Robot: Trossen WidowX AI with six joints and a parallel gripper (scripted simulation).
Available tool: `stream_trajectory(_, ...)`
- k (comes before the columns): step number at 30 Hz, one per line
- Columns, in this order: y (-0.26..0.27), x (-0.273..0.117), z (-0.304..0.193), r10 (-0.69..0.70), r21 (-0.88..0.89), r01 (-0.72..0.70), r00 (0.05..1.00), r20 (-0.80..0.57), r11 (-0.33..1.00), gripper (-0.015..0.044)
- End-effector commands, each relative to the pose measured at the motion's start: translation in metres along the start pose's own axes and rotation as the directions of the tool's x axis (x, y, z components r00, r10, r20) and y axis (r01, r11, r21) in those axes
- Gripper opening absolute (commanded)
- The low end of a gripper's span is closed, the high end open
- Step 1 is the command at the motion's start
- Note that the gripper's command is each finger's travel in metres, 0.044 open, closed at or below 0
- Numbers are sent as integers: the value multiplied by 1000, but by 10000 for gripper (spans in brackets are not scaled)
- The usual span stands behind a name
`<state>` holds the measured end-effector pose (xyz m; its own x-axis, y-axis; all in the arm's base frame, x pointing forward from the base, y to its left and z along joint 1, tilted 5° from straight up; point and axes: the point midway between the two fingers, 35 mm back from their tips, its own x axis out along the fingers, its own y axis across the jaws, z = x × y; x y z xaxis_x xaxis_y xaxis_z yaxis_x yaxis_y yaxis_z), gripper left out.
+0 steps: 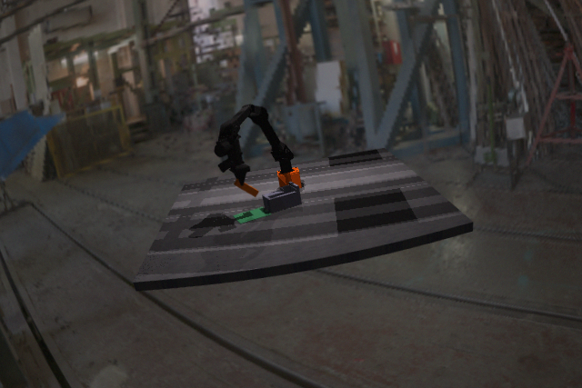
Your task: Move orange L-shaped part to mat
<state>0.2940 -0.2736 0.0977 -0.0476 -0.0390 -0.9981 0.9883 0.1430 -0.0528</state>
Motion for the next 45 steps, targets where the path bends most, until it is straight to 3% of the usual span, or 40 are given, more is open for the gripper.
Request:
stream_trajectory(1,0,5,1,-2,-6,2,1000,2,1000,0)
stream_trajectory(45,-1,73,1,-2,-6,3,1000,2,1000,0)
